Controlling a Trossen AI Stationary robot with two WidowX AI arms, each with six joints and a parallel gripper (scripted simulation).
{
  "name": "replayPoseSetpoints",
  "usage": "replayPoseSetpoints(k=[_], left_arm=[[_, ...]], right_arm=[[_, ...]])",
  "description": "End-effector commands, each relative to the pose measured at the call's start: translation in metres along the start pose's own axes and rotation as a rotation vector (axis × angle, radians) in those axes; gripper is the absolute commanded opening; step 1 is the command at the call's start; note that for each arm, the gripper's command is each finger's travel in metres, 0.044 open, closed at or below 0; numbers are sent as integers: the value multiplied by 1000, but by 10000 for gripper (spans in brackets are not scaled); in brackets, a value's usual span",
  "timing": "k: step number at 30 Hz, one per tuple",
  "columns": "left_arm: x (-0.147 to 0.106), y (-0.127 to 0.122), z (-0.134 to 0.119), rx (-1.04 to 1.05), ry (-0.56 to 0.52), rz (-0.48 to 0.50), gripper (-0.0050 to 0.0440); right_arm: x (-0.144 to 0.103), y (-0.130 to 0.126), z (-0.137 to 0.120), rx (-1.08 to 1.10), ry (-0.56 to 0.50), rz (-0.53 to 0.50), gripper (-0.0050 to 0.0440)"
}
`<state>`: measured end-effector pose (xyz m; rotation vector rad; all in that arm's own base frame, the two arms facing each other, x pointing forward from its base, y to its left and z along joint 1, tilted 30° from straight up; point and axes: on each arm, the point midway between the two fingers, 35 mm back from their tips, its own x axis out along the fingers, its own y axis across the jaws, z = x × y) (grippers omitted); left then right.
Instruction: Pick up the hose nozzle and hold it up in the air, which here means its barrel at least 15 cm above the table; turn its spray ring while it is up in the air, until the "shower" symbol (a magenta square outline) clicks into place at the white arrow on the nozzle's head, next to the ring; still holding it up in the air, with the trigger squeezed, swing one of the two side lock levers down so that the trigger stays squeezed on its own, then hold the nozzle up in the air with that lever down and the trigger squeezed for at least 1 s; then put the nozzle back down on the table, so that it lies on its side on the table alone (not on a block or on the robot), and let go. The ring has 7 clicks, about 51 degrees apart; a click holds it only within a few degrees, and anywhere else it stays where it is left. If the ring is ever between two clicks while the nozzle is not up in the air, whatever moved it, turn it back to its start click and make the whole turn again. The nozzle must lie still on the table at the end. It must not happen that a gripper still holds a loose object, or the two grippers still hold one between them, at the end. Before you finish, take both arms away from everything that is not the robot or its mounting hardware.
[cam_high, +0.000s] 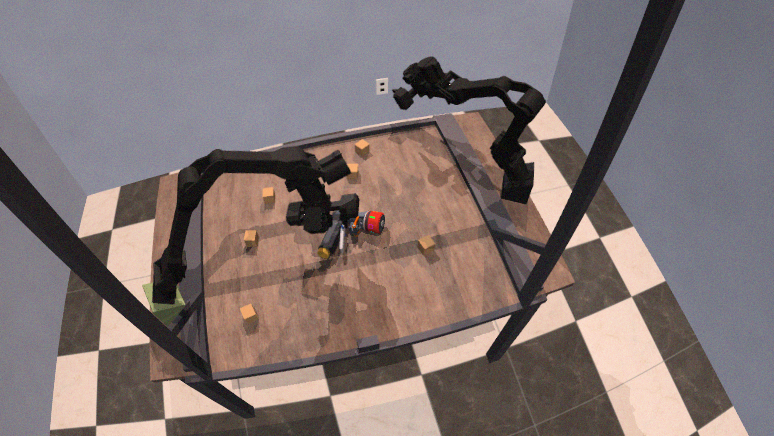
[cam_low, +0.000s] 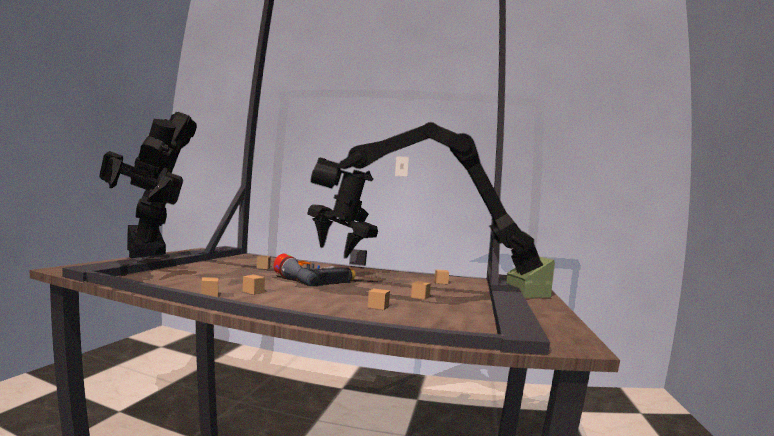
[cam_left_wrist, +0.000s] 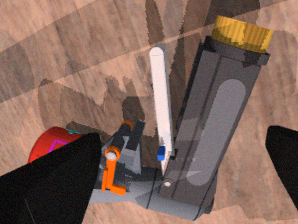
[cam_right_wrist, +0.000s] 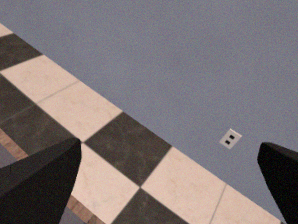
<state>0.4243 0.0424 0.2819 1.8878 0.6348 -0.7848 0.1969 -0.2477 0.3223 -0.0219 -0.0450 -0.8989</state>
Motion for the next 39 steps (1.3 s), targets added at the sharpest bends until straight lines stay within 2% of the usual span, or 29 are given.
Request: replayPoseSetpoints(k=[1,7,30,39], left_arm=[[1,1,-6,149,-22,-61,367],[9,-5,-5,284,-66,-122,367],[1,1,-7,269,-45,-86,367],[22,-4,-5,270,-52,-94,367]], right_arm=[[-2,0,9,4,-23,3,408],[-2,0,9,4,-23,3,408],[-2,0,9,4,-23,3,408],[-2,0,9,4,-23,3,408]])
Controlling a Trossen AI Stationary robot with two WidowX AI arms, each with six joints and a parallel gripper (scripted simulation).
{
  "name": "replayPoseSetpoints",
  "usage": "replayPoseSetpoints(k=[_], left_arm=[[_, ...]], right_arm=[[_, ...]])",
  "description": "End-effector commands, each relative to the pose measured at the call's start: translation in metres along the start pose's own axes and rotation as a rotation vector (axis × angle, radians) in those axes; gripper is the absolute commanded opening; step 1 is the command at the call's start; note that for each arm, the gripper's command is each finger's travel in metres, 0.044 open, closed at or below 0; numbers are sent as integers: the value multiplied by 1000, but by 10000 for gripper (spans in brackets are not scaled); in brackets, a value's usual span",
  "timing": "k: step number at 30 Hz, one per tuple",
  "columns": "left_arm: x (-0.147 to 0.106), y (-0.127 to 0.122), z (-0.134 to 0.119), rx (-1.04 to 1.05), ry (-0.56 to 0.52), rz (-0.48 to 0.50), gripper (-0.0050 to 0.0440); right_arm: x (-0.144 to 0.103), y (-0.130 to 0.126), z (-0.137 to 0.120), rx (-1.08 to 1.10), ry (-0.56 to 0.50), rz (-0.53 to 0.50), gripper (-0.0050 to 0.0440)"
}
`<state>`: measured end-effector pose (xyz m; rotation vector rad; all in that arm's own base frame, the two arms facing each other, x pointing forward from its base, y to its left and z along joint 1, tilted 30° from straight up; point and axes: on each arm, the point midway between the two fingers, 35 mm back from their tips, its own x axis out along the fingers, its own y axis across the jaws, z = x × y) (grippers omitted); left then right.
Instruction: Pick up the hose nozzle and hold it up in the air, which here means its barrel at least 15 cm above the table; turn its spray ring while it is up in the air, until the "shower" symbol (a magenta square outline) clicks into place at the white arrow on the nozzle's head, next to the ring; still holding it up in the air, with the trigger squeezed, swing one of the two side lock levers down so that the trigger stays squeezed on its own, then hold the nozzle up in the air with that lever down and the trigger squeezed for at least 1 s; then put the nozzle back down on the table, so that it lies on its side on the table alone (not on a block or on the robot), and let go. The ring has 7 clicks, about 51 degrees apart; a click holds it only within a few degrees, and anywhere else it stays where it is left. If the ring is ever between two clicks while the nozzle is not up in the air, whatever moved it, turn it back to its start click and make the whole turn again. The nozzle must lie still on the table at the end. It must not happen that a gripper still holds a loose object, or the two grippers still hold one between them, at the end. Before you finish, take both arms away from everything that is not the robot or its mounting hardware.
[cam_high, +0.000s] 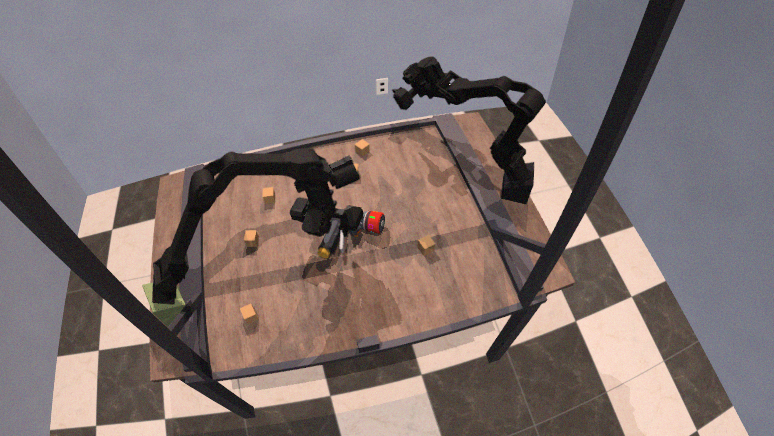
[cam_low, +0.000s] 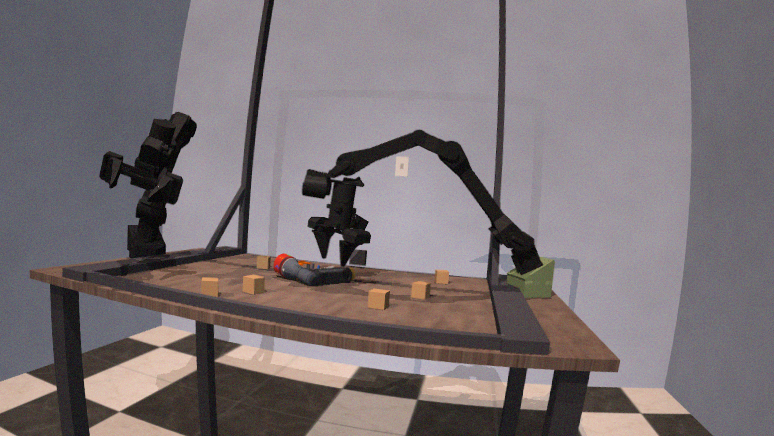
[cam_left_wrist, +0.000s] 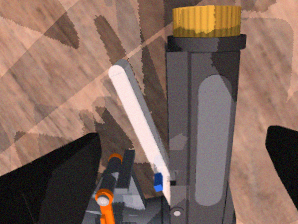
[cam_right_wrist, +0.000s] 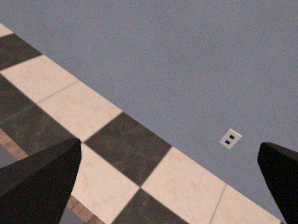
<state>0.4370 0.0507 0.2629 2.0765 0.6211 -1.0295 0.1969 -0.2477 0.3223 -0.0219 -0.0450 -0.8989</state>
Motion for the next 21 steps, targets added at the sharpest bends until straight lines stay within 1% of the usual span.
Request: replayPoseSetpoints(k=[1,5,6,19,21], left_arm=[[1,1,-1,4,7,10,367],[0,1,-1,4,7,10,367],[6,1,-1,5,6,9,367],[32,-1,1,8,-4,0,367],[29,-1,1,8,-3,2,367]], right_arm=[[-2,0,9,4,-23,3,408],[-2,0,9,4,-23,3,408],[-2,0,9,4,-23,3,408],[-2,0,9,4,-23,3,408],[-2,0,9,4,-23,3,408]])
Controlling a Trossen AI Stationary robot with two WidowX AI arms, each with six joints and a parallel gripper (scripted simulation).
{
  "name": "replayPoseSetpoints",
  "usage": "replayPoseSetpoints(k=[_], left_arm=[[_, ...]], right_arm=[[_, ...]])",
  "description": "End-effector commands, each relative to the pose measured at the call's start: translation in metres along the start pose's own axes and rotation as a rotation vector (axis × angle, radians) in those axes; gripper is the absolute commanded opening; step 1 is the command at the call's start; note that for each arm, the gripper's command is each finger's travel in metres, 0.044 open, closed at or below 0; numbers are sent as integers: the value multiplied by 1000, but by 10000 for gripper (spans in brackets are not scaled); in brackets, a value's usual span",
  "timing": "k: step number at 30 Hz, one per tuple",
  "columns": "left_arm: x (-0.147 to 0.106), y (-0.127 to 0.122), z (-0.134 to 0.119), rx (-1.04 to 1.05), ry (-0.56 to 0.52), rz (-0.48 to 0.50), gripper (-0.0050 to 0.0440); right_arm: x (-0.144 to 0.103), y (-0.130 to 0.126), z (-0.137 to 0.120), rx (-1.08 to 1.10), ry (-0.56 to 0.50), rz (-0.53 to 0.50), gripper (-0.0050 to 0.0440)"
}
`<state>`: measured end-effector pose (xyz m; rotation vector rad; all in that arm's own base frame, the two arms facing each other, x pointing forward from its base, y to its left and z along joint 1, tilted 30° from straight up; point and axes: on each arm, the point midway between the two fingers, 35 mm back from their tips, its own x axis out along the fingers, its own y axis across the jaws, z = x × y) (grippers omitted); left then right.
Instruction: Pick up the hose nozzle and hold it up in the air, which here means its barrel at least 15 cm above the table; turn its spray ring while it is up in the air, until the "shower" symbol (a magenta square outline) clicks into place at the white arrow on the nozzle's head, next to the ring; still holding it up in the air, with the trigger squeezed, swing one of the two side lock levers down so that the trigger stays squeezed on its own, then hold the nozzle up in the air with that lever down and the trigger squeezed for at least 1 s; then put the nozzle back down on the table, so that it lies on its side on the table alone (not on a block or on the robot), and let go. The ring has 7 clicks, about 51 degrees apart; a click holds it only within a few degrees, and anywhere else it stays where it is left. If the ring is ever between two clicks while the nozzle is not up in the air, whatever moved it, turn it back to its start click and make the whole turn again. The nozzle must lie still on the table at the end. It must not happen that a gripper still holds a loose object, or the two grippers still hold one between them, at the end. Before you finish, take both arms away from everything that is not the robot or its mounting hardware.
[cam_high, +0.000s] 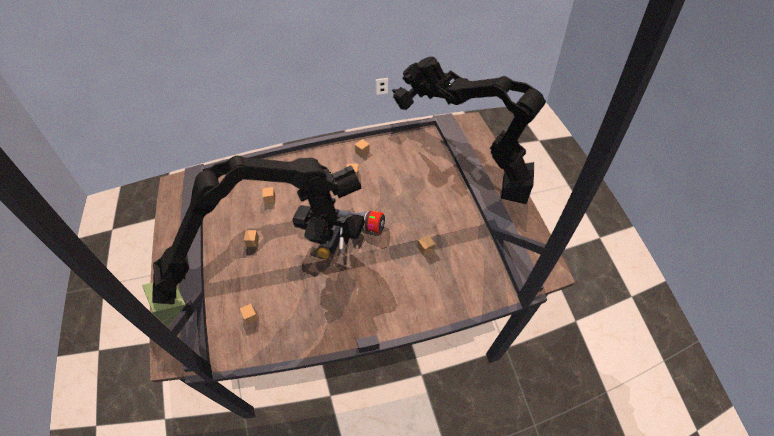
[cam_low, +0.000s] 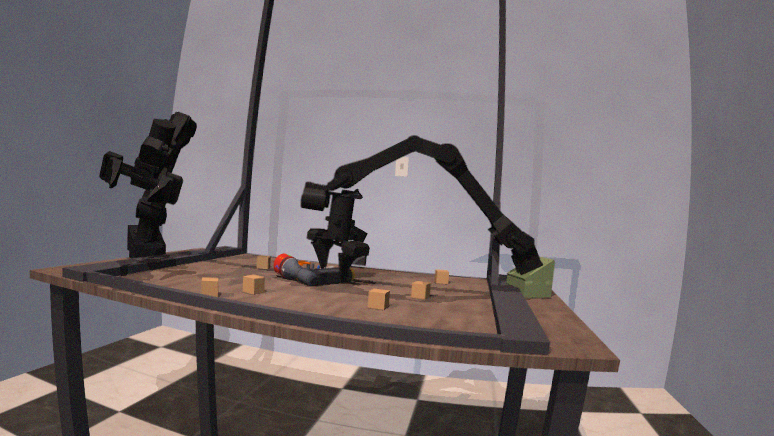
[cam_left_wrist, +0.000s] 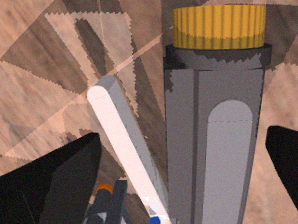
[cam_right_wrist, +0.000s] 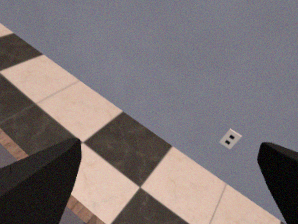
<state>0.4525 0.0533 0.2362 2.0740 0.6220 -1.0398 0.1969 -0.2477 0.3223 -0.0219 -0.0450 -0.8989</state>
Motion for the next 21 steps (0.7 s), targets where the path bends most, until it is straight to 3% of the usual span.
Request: replayPoseSetpoints(k=[1,8,9,21], left_arm=[[-1,1,-1,6,4,6,367],[4,1,-1,6,3,6,367],[4,1,-1,6,3,6,170],[4,1,-1,6,3,6,170]], right_arm=[[-2,0,9,4,-23,3,408],[-2,0,9,4,-23,3,408],[-2,0,9,4,-23,3,408],[-2,0,9,4,-23,3,408]])
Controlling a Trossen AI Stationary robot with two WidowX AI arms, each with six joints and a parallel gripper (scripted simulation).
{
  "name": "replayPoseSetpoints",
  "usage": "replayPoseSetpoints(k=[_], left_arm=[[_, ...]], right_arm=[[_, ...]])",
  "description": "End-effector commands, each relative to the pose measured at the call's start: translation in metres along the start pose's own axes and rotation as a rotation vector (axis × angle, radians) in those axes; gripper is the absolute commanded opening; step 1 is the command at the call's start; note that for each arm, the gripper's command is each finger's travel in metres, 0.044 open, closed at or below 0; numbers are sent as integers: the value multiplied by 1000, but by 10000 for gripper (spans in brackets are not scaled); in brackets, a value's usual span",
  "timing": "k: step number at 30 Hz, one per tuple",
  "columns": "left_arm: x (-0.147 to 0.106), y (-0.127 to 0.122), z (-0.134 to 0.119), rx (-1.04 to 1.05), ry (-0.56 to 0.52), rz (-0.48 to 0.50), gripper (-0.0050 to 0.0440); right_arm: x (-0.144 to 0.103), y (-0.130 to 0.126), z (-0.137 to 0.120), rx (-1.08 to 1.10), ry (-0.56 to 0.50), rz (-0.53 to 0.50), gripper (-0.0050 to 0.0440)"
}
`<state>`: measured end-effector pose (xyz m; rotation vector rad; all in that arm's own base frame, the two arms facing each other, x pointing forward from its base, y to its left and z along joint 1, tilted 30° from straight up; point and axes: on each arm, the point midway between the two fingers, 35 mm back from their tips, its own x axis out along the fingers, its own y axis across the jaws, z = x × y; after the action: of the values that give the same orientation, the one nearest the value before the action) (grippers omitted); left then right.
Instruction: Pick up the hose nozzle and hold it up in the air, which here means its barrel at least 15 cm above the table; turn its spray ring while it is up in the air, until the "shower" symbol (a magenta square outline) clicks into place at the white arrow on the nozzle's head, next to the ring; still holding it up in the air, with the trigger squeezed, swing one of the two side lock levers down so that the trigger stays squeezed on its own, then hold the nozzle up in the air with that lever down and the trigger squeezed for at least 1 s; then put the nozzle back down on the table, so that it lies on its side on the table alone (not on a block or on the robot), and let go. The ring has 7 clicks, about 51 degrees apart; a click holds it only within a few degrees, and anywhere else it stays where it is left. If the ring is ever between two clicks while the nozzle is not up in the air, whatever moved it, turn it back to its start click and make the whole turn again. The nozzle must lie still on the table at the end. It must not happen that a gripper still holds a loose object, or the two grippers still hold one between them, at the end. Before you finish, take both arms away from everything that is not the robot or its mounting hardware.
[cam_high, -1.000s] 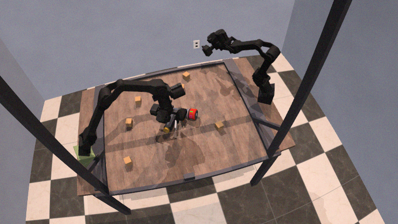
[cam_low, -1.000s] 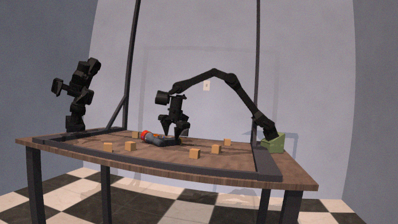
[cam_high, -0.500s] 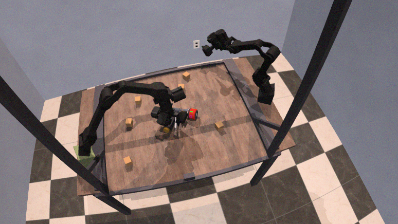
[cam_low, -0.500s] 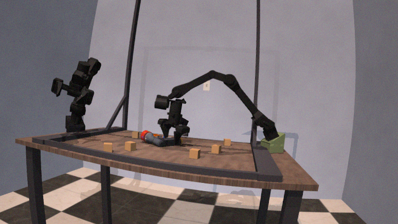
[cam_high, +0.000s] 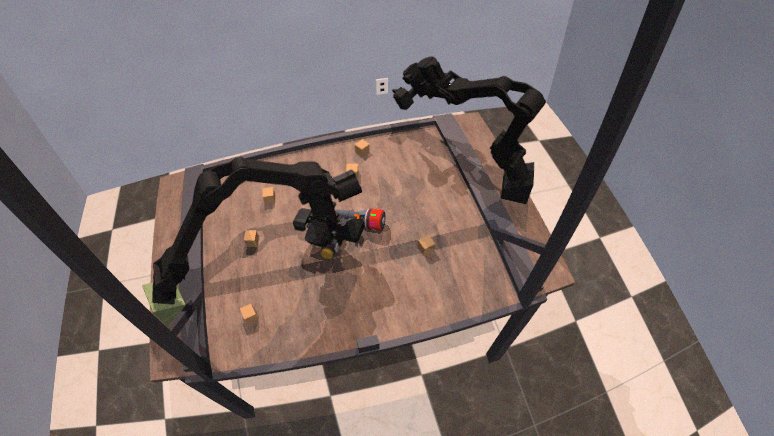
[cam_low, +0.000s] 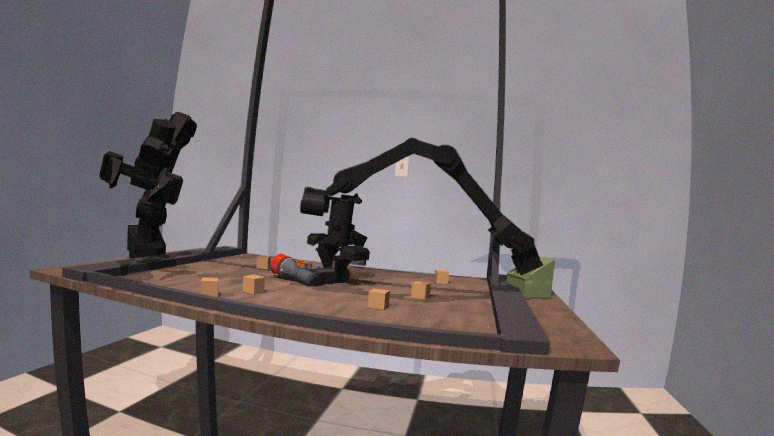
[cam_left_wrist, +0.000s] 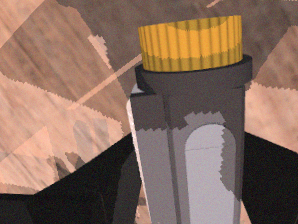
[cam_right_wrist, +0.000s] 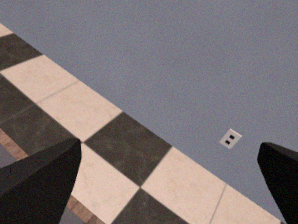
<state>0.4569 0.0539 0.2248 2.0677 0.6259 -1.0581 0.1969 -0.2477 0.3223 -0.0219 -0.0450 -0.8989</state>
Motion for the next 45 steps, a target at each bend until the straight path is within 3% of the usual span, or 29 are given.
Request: replayPoseSetpoints(k=[1,14,42,45], left_arm=[[-8,3,-3,4,14,16,170],[-9,4,-3,-100,28,18,170],[-18,14,-8,-568,97,49,170],[-18,14,-9,-538,93,47,170]], right_arm=[[-2,0,9,4,-23,3,408],[-2,0,9,4,-23,3,408],[-2,0,9,4,-23,3,408],[-2,0,9,4,-23,3,408]])
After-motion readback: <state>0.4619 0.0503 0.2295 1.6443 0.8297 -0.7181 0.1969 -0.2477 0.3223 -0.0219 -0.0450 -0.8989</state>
